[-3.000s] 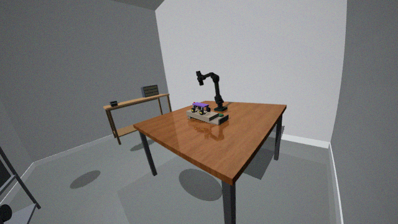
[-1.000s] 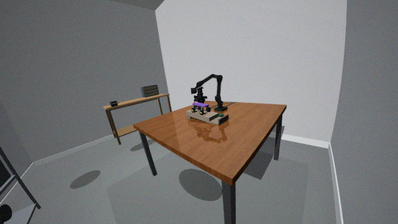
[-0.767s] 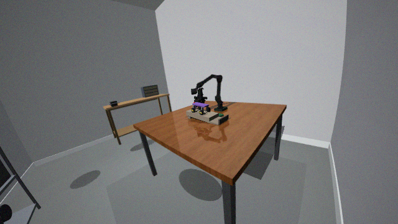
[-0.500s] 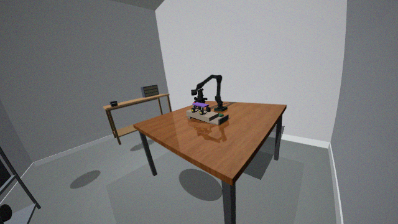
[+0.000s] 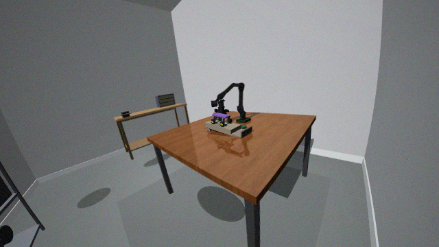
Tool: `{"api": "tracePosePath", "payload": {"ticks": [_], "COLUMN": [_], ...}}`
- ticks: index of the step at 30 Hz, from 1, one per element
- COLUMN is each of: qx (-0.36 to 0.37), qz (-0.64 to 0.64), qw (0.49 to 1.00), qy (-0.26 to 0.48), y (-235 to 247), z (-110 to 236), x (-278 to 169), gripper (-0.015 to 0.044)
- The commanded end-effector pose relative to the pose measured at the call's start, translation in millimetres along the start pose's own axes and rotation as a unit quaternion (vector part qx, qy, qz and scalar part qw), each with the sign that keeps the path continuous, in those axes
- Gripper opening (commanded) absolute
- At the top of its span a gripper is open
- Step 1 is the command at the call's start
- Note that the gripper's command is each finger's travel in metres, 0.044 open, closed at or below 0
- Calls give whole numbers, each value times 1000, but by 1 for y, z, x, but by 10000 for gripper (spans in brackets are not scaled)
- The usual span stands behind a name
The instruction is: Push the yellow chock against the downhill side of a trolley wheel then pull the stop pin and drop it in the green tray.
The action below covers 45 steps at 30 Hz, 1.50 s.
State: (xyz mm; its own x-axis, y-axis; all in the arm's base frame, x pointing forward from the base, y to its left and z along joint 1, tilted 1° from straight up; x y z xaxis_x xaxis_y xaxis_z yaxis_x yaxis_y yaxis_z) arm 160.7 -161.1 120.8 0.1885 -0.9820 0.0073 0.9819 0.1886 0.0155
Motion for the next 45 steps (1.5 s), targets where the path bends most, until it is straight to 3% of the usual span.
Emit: {"api": "tracePosePath", "payload": {"ticks": [1, 17, 21, 30, 45], "qx": [1, 1, 0, 0, 1], "qz": [-1, -1, 1, 1, -1], "qw": [1000, 1000, 1000, 1000, 1000], "qy": [3, 4, 0, 1, 3], "y": [0, 0, 0, 0, -4], "z": [-4, -26, -23, -23, 35], "x": [-1, -2, 0, 0, -3], "gripper": [190, 190, 85, 5, 0]}}
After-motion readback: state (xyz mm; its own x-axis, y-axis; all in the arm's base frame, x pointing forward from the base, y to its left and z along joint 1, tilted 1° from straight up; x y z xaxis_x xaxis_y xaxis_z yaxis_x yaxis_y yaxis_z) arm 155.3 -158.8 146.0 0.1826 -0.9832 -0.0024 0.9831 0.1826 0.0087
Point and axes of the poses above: the point midway between the two fingers, 35 mm back from their tips, its own z axis back along the fingers, its own y axis across the jaws, x = y × z, the point moved 6 cm from there along z, back along the fingers, and after that the axes turned 12 degrees about z, right-handed, at the moved point
